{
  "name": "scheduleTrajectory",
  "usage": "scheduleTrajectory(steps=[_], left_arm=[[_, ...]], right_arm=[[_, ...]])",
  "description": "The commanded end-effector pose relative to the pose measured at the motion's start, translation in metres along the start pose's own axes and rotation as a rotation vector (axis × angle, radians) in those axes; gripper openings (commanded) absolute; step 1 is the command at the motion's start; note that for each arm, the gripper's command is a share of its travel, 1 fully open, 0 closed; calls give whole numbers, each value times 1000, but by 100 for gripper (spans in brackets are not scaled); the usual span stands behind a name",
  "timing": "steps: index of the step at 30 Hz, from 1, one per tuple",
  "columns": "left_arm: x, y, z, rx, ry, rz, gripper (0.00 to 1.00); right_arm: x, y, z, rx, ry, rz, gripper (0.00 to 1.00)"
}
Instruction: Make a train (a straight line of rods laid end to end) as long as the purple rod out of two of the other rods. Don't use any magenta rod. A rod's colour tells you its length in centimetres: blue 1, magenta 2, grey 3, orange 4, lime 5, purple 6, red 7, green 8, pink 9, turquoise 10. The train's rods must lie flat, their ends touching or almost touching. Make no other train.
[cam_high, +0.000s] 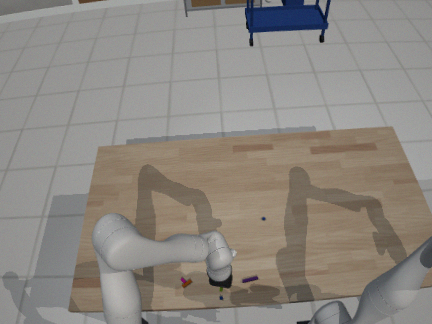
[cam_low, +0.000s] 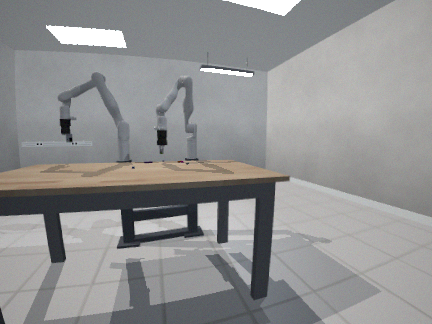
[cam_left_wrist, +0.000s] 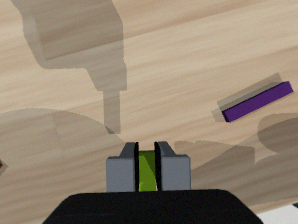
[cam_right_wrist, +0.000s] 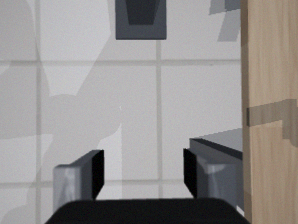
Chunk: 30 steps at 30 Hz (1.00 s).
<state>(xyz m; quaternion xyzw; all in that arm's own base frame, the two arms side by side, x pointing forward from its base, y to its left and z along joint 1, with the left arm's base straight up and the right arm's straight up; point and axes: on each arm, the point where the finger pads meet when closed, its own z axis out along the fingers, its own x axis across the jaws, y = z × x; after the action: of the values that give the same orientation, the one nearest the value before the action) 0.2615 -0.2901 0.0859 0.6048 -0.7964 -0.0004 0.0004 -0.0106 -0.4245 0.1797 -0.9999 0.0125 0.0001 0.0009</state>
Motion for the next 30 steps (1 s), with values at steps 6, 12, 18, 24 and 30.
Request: scheduleTrajectory(steps=[6, 12, 18, 24, 30], left_arm=[[1, 0, 34, 3, 0, 0, 24], [1, 0, 48, 3, 0, 0, 24], [1, 0, 52, 3, 0, 0, 24], [1, 0, 52, 3, 0, 0, 24], [1, 0, 52, 3, 0, 0, 24]], right_arm=[[0, 0, -1, -2, 0, 0, 100], [0, 0, -1, -2, 0, 0, 100], [0, 0, -1, -2, 0, 0, 100], [0, 0, -1, -2, 0, 0, 100], [0, 0, -1, -2, 0, 0, 100]])
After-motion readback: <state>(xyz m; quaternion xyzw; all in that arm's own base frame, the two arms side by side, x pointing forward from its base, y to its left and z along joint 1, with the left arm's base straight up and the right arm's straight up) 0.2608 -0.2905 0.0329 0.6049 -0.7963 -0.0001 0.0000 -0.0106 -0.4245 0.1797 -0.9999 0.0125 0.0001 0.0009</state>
